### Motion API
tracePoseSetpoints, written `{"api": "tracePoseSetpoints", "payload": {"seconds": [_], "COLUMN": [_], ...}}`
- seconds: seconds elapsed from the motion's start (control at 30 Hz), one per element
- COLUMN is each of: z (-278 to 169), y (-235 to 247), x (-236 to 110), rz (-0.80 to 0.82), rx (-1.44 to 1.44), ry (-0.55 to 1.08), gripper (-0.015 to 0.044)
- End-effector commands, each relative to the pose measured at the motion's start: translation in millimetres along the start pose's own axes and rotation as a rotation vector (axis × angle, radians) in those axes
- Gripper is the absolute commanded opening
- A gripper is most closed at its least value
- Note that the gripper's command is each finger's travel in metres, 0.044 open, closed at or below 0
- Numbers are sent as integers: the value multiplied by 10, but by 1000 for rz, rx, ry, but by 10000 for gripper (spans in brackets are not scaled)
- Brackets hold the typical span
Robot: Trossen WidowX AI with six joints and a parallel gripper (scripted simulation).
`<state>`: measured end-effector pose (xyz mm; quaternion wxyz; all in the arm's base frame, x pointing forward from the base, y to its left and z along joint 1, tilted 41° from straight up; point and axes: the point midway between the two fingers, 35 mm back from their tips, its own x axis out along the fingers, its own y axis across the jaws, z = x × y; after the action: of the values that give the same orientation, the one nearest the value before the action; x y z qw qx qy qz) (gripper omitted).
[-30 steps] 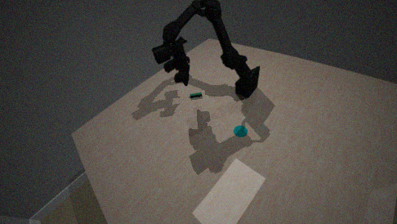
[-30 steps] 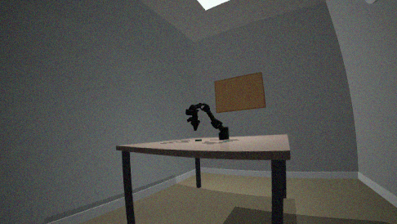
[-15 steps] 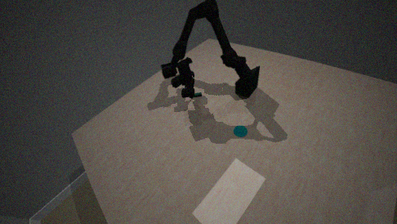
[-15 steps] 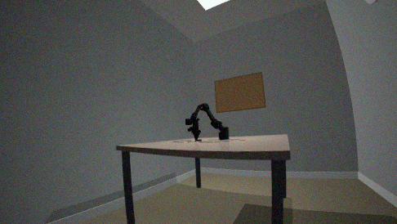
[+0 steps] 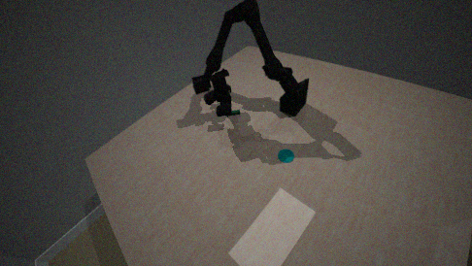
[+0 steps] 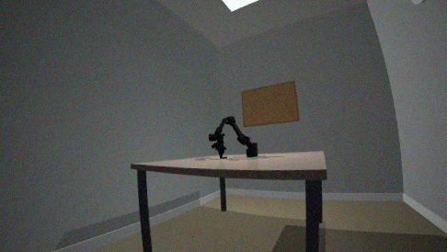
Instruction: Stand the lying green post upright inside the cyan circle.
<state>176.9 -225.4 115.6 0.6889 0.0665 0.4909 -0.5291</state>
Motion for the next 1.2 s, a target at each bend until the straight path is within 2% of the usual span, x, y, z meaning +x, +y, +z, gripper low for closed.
{"api": "tracePoseSetpoints", "payload": {"seconds": [0.0,1.17], "z": [0,-7], "y": [19,7], "x": [-60,-1152], "rz": [3,5], "rx": [-3,-4], "ry": [5,8], "gripper": [23,23]}}
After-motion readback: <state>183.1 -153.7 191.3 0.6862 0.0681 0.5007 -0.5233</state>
